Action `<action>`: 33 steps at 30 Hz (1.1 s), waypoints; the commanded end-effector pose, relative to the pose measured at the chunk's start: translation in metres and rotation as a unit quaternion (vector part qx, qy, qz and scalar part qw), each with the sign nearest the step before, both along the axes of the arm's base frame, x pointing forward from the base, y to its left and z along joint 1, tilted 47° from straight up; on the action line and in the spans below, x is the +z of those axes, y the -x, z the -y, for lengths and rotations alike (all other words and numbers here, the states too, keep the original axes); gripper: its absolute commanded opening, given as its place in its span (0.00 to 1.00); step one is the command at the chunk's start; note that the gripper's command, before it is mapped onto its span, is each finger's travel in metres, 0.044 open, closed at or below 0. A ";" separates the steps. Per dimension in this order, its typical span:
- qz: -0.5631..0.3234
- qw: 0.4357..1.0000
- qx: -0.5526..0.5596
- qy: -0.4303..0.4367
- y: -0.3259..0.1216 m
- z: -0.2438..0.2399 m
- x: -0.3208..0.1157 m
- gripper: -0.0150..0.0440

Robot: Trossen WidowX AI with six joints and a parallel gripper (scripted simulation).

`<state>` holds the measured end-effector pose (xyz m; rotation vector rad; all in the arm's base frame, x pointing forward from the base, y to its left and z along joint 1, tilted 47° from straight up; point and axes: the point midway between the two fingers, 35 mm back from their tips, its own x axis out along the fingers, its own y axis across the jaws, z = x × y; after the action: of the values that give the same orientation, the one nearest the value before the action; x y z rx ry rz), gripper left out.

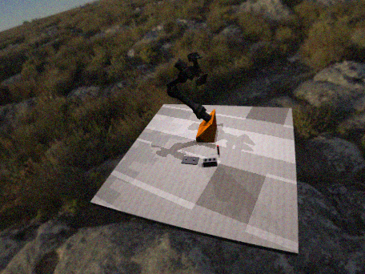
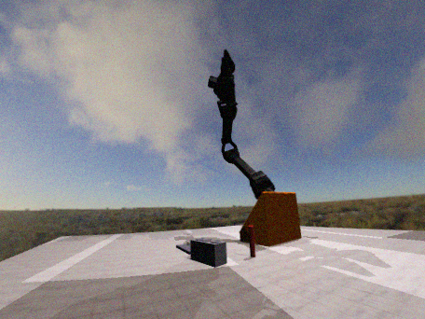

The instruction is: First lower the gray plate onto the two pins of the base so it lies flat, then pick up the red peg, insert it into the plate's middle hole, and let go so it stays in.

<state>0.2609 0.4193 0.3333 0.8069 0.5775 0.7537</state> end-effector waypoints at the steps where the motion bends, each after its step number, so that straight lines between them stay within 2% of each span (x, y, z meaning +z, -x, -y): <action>1: -0.062 0.995 -0.068 0.037 -0.037 0.015 -0.042 1.00; 10: -0.193 0.938 -0.241 0.154 -0.107 0.089 -0.158 1.00; 18: -0.279 0.855 -0.375 0.224 -0.134 0.166 -0.232 1.00; 27: -0.366 0.670 -0.573 0.298 -0.133 0.291 -0.314 1.00; 33: -0.383 0.514 -0.682 0.352 -0.109 0.378 -0.350 1.00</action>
<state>0.3785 0.0735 -0.0064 0.5657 0.7560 -1.2259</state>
